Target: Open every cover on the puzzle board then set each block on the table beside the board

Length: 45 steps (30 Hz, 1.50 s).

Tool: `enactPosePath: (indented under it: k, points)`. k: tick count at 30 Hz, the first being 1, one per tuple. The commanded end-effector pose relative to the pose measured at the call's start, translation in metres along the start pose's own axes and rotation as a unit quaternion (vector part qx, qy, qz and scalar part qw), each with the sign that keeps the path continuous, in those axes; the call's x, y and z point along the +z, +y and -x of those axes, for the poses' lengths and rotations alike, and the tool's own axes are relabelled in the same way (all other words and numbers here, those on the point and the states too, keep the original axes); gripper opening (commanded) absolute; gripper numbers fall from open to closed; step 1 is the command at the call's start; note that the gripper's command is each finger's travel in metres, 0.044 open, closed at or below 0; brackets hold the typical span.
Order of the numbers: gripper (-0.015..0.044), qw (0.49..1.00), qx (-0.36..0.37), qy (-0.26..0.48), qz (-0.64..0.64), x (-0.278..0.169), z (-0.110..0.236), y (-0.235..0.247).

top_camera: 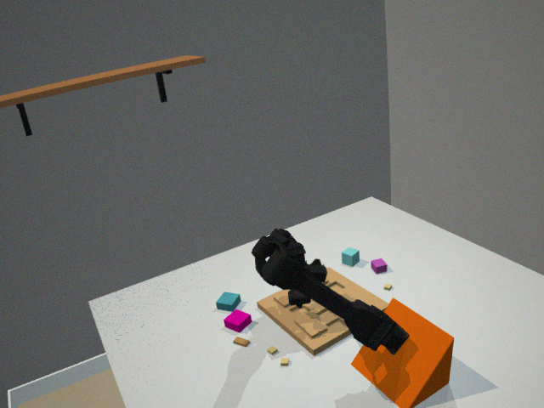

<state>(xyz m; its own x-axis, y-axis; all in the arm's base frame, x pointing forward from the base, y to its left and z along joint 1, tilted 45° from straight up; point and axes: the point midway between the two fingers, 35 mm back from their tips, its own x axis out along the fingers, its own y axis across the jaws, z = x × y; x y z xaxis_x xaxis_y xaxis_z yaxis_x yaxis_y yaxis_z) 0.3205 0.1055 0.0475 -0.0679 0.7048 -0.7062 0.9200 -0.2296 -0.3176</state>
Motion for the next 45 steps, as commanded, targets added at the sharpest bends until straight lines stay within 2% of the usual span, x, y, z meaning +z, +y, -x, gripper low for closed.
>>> enactPosePath:
  k: [1, 15, 35, 45]
  points:
    - [0.008, 1.0, 0.001, -0.002, 0.003, 0.0, 0.007, 0.0]
    - [0.008, 1.0, -0.001, -0.001, 0.002, 0.0, 0.024, 0.0]
    - [0.008, 1.0, -0.001, -0.002, 0.002, 0.001, 0.072, 0.0]
    - [0.008, 1.0, 0.007, -0.01, 0.0, 0.032, 0.077, 0.019]
